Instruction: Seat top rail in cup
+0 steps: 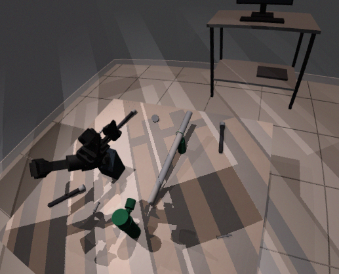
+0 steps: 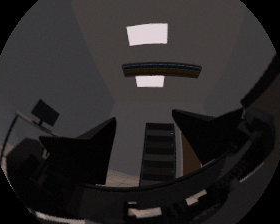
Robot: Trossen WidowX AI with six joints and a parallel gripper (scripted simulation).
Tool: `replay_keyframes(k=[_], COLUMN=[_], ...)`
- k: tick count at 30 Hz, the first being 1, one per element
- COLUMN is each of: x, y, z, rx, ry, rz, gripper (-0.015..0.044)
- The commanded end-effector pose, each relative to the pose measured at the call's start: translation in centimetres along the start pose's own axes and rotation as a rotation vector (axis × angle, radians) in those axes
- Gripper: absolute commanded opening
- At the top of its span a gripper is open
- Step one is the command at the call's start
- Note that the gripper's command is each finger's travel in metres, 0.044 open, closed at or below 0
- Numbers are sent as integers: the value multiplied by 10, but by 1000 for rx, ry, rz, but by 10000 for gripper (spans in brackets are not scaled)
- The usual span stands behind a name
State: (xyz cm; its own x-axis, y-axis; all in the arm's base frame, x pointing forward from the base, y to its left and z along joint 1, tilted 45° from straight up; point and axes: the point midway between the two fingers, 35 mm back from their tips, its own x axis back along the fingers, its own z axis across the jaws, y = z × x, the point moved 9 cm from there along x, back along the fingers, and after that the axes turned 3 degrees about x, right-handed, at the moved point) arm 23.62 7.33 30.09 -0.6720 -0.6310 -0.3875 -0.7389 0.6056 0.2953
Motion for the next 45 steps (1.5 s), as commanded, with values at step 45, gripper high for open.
replay_keyframes(k=[45], x=[6], y=[-66], z=[132], rx=[-315], ry=[-49], rz=[2037], gripper=[440])
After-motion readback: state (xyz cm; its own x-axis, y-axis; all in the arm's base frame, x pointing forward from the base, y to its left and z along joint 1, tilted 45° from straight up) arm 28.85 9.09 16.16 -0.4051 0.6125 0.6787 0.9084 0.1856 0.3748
